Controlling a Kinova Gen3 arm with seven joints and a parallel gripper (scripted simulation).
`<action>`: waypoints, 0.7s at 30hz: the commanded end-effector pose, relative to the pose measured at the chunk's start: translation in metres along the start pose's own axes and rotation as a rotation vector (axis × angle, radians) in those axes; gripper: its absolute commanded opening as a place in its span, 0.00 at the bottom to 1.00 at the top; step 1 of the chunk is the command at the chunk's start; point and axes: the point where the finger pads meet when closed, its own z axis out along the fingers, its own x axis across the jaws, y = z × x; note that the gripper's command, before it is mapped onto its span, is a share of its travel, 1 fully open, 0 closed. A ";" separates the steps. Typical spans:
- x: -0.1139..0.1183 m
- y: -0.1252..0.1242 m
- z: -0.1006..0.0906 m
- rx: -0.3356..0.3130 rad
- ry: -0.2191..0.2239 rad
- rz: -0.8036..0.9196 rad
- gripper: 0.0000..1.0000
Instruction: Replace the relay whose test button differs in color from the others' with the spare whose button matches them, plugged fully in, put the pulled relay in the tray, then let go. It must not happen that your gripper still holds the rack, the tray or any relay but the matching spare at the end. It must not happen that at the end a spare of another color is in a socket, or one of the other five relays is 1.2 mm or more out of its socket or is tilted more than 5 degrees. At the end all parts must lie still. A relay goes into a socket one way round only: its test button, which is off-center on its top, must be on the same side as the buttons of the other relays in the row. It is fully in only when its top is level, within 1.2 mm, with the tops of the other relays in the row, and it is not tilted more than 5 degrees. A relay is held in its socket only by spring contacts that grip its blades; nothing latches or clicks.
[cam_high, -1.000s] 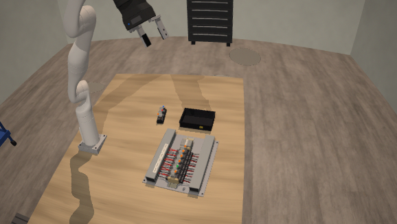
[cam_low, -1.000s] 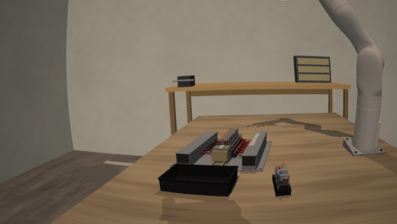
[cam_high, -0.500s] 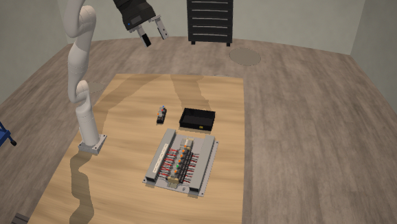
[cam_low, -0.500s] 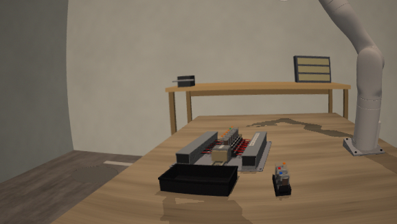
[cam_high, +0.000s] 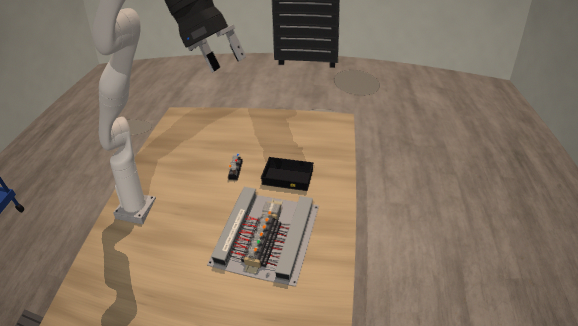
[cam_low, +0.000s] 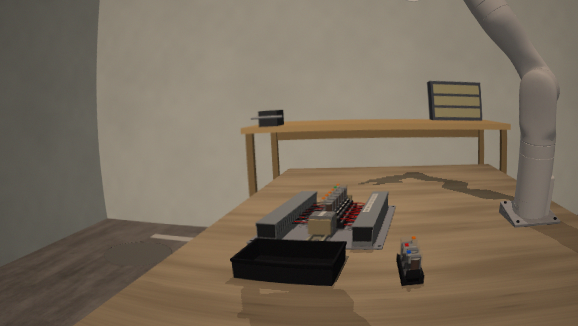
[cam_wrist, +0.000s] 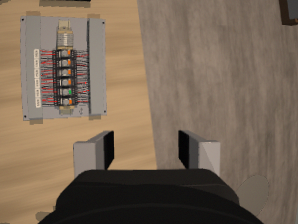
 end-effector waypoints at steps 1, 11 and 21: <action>-0.002 -0.001 0.006 0.014 -0.065 -0.004 1.00; -0.011 -0.003 0.026 0.045 -0.200 -0.013 1.00; -0.021 -0.004 0.045 0.047 -0.212 -0.014 1.00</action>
